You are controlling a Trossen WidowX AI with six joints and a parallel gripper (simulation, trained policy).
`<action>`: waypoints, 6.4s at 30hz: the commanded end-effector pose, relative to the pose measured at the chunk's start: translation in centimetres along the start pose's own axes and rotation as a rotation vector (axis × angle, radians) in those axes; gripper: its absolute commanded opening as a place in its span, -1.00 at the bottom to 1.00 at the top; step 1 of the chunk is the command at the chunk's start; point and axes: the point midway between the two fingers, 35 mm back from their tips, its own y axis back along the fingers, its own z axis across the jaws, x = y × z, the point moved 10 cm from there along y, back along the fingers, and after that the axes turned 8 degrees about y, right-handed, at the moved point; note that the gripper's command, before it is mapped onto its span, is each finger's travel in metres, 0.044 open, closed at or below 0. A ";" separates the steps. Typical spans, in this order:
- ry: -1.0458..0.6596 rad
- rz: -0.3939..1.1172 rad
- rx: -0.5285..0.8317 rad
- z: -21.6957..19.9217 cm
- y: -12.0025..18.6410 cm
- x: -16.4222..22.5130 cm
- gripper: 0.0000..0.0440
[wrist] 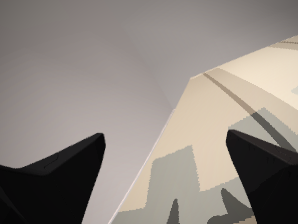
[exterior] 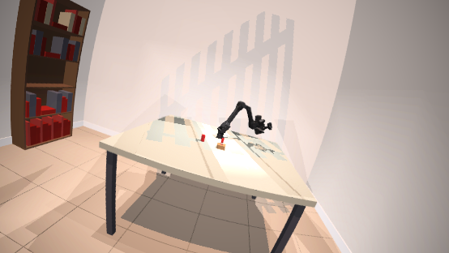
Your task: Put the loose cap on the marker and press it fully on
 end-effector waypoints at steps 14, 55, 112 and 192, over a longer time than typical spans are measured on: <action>0.019 -0.016 -0.027 1.5 -4.0 -2.6 0.06; -0.044 0.048 -0.100 2.1 -14.5 -12.9 0.49; -0.257 0.284 0.036 -7.8 -23.2 -24.7 0.55; -0.709 0.440 0.757 -28.2 -21.9 -32.8 0.54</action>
